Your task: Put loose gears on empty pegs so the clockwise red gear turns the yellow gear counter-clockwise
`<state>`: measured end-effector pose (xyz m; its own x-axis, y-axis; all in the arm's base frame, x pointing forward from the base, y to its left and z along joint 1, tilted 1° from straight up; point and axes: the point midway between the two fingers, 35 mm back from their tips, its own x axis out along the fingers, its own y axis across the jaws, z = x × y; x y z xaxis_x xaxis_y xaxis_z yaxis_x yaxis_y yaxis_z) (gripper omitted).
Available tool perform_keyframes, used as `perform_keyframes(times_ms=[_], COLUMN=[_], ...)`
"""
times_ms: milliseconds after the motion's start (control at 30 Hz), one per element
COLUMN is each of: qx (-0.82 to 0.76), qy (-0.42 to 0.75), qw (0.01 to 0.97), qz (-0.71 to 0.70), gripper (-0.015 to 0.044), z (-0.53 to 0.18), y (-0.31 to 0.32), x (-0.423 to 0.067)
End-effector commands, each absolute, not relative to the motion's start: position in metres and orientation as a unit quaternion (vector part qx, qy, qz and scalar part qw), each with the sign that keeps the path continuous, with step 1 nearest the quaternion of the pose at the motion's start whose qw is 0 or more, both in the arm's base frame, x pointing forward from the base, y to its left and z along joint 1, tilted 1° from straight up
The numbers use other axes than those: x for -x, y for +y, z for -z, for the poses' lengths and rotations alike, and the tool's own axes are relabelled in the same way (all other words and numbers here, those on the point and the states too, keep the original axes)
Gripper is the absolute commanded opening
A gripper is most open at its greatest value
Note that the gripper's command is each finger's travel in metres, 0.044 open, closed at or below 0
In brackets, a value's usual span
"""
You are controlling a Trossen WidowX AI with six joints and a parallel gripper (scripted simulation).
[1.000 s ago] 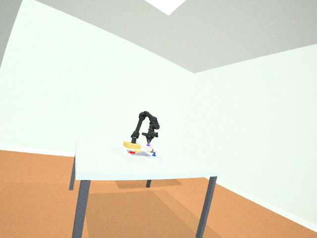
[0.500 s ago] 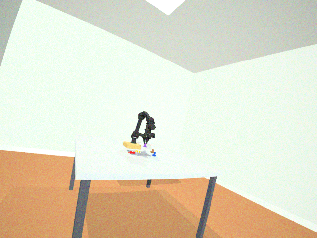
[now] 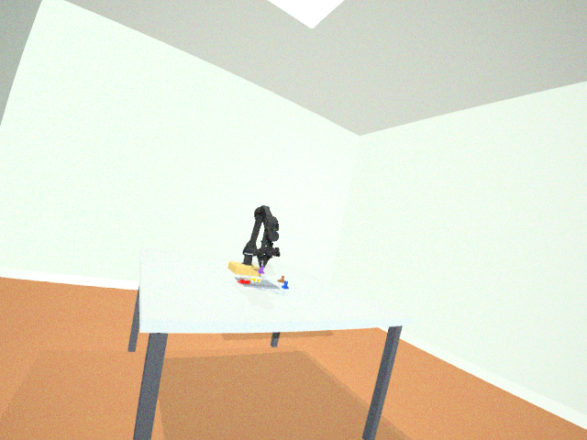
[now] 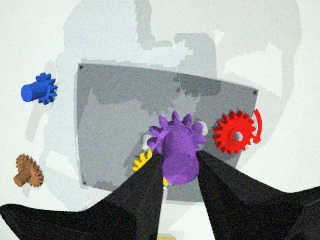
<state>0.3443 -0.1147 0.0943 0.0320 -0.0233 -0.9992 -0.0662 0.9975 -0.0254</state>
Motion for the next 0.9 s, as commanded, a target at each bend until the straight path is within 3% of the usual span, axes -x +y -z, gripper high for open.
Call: perform_keyframes(times_ms=[0,867], qx=[0.035,0.038], qy=[0.699,0.700], qw=[0.714,0.713], qz=[-0.017,-0.019], gripper=[0.0000,0.0000], z=[-0.088,-0.084], y=[-0.124,-0.147], x=[-0.340,-0.332])
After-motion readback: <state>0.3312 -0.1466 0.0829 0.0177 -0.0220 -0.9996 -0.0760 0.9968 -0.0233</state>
